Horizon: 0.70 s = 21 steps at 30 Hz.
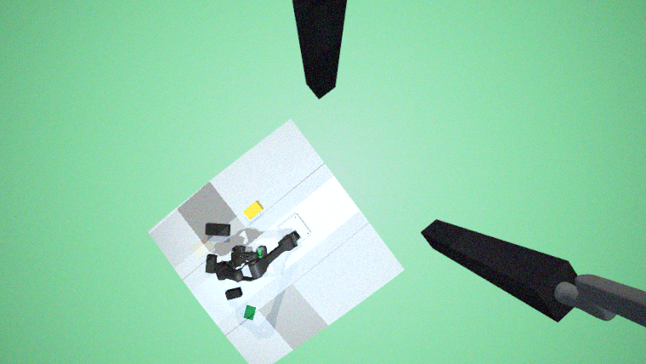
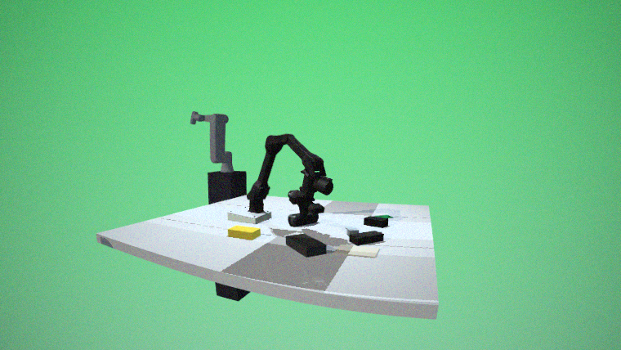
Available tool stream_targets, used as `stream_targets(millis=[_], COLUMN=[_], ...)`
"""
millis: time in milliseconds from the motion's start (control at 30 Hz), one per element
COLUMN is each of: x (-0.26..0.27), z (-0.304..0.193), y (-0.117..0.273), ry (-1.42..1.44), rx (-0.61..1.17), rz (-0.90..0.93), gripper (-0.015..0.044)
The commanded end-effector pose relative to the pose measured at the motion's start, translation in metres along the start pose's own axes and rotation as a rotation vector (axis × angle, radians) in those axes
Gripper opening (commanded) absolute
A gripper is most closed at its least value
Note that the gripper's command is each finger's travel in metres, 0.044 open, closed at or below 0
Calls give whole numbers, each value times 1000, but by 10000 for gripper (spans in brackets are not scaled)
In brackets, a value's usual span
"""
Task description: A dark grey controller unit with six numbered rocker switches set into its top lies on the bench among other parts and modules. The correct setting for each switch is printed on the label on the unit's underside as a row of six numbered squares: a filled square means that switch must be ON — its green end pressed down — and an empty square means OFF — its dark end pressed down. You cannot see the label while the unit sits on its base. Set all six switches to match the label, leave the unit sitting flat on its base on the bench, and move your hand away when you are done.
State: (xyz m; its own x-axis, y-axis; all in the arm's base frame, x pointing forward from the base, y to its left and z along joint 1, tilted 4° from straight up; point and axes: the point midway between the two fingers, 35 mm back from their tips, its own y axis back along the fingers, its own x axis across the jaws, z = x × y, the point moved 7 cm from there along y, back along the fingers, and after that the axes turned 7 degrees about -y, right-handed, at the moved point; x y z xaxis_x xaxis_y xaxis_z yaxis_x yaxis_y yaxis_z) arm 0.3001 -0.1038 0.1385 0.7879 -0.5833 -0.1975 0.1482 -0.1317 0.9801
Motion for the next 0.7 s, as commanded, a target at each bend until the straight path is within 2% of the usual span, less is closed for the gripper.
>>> stream_targets(millis=[0, 667], x=[1, 8], z=[0, -1], y=[-8, -35], ry=[-4, -7], rx=[2, 3], rz=[-4, -3], gripper=[0, 0])
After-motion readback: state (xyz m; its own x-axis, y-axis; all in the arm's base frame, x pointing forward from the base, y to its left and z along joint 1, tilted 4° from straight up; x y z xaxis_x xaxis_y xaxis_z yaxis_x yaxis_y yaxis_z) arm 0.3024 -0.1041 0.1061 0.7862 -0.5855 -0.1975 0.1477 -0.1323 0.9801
